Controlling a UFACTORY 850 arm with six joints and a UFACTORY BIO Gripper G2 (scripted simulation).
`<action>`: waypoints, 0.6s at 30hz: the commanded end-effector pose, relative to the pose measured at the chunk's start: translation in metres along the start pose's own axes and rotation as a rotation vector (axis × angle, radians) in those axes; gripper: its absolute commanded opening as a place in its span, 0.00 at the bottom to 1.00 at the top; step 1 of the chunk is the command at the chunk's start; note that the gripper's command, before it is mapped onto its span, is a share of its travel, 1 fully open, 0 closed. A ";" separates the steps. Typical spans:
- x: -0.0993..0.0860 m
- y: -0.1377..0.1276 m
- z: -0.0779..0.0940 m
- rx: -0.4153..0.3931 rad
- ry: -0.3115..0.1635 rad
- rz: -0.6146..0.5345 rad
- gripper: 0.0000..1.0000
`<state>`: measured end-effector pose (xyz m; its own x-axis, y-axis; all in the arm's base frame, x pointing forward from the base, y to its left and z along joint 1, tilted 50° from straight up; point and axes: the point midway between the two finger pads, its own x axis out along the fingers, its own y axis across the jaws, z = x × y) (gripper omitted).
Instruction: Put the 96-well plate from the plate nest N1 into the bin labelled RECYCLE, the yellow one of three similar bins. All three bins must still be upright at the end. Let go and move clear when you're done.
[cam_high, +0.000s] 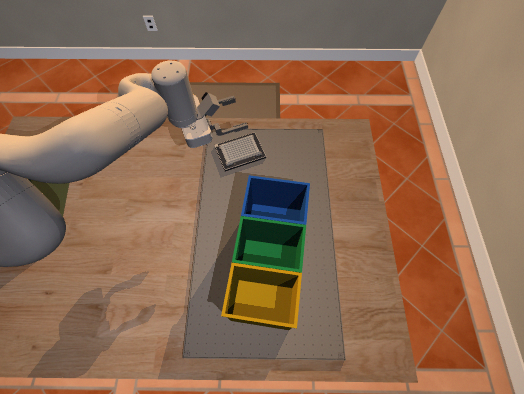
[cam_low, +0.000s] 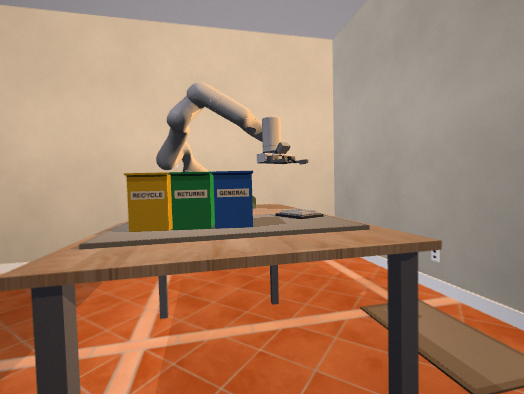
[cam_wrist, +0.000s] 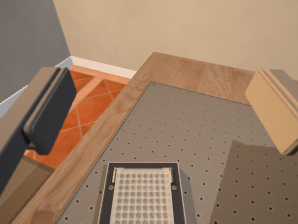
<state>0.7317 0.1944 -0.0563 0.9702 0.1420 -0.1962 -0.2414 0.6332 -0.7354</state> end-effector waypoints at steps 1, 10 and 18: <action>0.009 0.014 -0.002 0.000 0.000 -0.001 0.37; 0.009 0.014 -0.002 0.000 0.000 -0.001 0.37; 0.009 0.014 -0.004 0.000 0.000 -0.001 0.37</action>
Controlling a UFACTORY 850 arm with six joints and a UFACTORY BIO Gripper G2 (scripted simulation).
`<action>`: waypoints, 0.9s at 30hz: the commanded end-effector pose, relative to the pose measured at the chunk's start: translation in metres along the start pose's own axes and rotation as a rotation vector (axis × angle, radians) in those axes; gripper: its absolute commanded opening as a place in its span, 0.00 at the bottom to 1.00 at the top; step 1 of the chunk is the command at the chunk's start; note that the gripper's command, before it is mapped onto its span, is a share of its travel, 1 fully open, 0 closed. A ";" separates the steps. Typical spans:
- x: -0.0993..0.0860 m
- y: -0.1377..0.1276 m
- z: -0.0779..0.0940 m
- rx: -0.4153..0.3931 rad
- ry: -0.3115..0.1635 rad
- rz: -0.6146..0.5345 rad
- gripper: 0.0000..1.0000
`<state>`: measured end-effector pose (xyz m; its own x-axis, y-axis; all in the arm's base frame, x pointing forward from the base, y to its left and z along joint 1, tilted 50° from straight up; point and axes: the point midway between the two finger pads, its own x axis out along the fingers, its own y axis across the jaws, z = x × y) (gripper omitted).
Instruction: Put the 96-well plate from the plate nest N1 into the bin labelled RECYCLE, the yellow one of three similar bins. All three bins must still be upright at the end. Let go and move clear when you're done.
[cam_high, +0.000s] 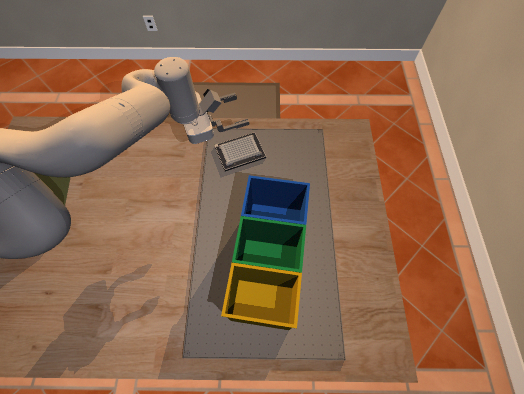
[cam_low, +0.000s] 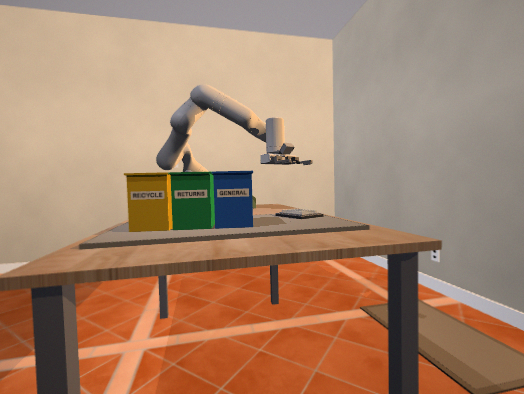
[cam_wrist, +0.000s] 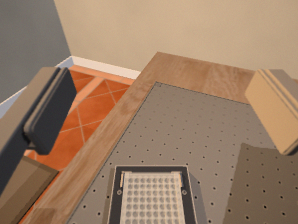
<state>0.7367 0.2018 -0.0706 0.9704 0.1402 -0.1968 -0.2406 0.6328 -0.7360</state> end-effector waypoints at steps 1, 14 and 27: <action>0.000 0.000 -0.002 0.000 -0.002 -0.001 0.37; 0.001 0.000 -0.020 0.000 -0.002 -0.001 0.37; 0.000 0.000 -0.039 0.000 -0.001 0.000 0.37</action>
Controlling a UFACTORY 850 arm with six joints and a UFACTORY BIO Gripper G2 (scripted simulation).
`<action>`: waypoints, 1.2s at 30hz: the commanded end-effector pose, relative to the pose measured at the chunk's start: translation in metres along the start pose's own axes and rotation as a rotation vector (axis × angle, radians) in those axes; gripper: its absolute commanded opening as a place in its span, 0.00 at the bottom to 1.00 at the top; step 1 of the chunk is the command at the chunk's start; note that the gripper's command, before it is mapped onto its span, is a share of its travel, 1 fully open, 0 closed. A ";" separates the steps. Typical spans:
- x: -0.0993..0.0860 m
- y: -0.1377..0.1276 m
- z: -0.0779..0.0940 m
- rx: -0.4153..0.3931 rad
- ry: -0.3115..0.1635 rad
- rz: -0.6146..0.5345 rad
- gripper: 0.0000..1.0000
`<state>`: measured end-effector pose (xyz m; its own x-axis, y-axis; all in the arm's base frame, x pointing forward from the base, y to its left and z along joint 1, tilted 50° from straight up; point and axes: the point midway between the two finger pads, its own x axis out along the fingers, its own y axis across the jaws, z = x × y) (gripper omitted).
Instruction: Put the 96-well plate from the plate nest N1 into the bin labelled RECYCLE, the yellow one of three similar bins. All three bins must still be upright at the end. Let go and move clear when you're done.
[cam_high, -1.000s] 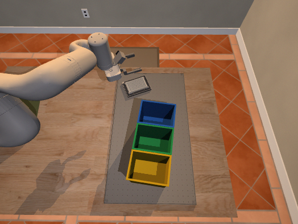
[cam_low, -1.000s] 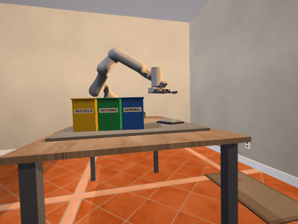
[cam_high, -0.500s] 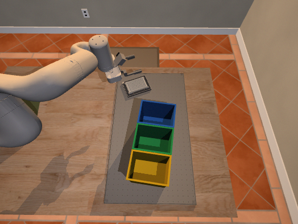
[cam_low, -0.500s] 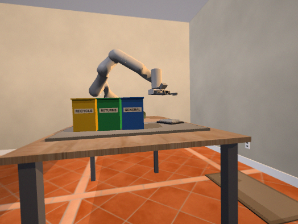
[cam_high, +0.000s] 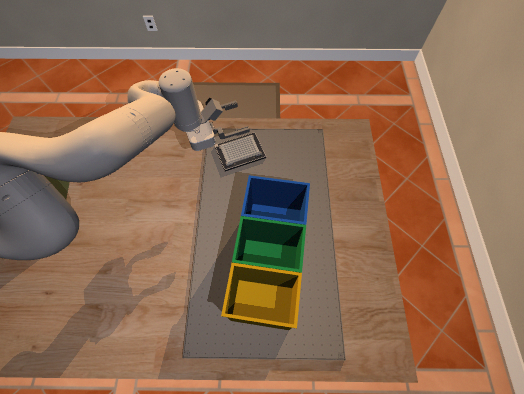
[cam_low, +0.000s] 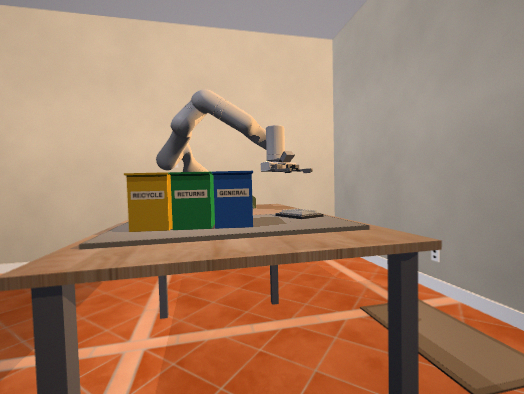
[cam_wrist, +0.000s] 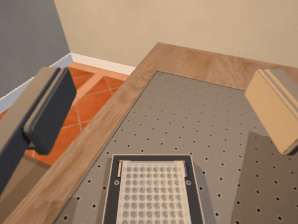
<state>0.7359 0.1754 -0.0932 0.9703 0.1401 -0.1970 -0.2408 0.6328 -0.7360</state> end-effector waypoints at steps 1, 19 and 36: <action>0.001 0.000 -0.006 0.000 -0.002 -0.001 0.37; 0.001 0.000 -0.032 0.000 -0.002 -0.001 0.37; 0.001 0.000 -0.057 0.000 -0.002 -0.001 0.37</action>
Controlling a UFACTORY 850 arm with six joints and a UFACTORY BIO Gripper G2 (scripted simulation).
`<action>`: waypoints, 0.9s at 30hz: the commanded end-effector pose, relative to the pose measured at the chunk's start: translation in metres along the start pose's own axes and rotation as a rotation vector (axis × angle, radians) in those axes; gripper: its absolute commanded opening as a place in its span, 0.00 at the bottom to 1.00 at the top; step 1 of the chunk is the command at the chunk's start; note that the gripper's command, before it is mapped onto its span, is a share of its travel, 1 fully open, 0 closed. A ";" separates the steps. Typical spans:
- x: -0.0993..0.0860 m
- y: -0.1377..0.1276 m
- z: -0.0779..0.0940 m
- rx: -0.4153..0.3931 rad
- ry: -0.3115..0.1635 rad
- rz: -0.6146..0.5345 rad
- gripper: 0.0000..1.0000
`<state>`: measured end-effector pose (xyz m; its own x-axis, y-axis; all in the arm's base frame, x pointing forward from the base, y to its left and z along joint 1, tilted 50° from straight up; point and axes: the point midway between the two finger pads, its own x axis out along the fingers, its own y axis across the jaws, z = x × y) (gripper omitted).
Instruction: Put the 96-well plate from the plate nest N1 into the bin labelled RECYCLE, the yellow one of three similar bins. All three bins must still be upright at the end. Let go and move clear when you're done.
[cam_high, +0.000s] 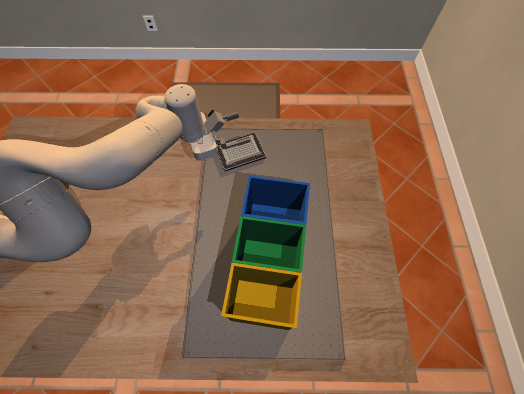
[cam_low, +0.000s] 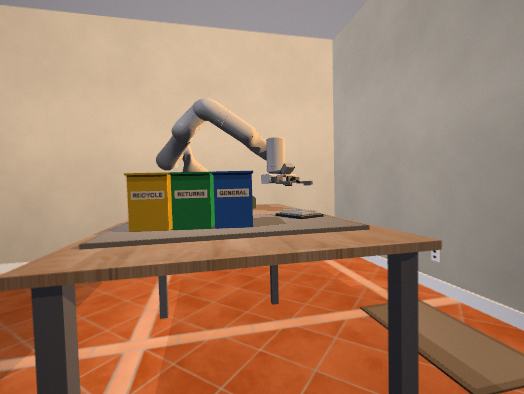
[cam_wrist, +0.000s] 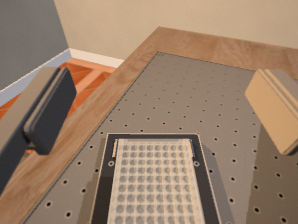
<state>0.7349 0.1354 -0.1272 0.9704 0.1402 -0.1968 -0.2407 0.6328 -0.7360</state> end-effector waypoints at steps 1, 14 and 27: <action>0.001 0.000 -0.007 0.000 -0.001 -0.001 0.37; 0.001 0.000 -0.025 0.000 -0.001 0.000 0.37; 0.001 0.000 -0.047 0.000 -0.001 0.000 0.37</action>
<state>0.7338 0.1040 -0.1539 0.9703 0.1400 -0.1970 -0.2408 0.6327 -0.7360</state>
